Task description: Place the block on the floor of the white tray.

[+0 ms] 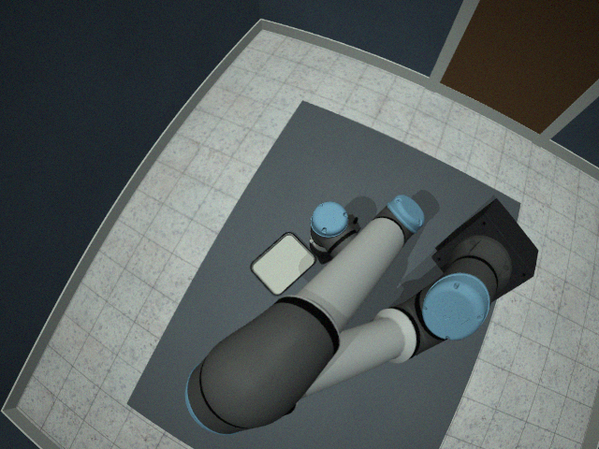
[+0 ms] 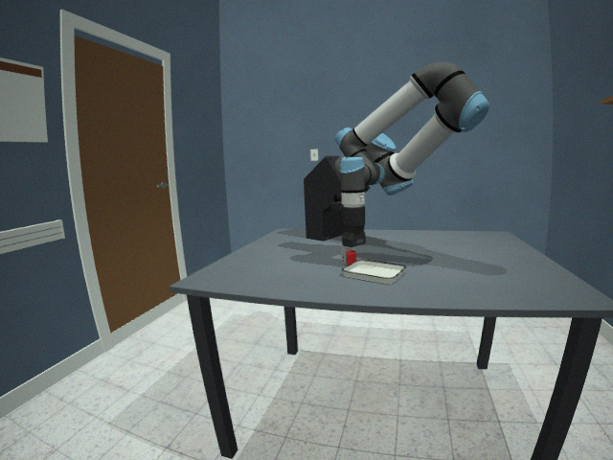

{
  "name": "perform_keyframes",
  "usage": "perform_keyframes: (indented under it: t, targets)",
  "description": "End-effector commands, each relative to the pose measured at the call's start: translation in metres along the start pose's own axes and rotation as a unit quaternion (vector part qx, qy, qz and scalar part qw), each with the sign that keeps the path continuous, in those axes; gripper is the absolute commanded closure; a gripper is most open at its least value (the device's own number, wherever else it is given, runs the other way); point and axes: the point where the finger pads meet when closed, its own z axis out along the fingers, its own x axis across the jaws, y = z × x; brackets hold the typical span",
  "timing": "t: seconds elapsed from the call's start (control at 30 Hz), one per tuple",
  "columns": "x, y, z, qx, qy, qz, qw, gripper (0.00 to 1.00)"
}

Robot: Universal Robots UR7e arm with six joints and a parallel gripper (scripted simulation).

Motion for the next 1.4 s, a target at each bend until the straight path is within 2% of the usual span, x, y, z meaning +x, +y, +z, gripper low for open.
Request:
perform_keyframes:
  t: [0.0,0.33,0.83,1.37]
  targets:
    - [0.0,0.0,-0.001,0.0,0.0,0.0,1.0,1.0]
    - [0.0,0.0,-0.009,0.0,0.0,0.0,1.0,1.0]
    - [0.0,0.0,-0.042,0.0,0.0,0.0,1.0,1.0]
    - [0.0,0.0,-0.062,0.0,0.0,0.0,1.0,1.0]
